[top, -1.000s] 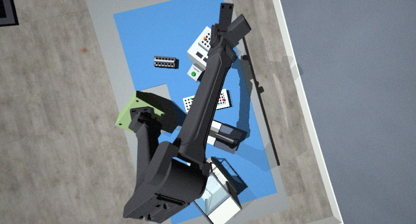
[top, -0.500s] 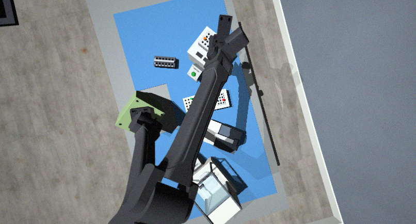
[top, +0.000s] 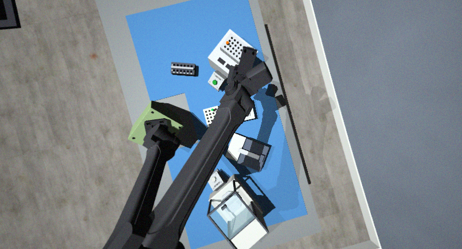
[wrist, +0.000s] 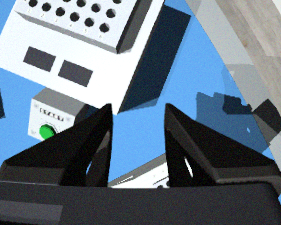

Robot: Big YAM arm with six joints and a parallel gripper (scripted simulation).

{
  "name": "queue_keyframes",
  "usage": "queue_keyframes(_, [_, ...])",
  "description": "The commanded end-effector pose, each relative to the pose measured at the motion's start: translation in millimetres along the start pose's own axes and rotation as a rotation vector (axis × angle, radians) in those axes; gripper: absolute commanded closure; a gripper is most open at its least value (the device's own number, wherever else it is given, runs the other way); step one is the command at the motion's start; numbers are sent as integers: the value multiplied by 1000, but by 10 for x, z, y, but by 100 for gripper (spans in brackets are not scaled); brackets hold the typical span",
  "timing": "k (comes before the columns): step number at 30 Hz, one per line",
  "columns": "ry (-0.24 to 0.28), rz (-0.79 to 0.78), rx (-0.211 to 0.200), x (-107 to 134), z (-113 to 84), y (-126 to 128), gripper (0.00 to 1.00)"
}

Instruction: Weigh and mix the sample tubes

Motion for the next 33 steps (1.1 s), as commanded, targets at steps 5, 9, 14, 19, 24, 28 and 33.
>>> queue_keyframes(5, [45,47,13,378,-296,-123,70])
queue_keyframes(9, [70,72,22,652,-479,-182,70])
queue_keyframes(14, [119,122,40,976,-706,-256,70])
queue_keyframes(19, [144,147,49,1174,-844,-301,70])
queue_keyframes(24, [194,198,67,1491,-1066,-376,70])
queue_keyframes(28, [208,222,91,1706,-1293,-500,70])
queue_keyframes(33, [240,267,144,1943,-1638,-715,70])
Point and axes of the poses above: the point where the finger pads meet when closed, its own z axis out along the fingers, its own y axis across the jaws, x = y × z, the point moved 4 cm from there along -z, back along the fingers, and after that the axes turned 5 degrees about z, right-handed, at the moved point
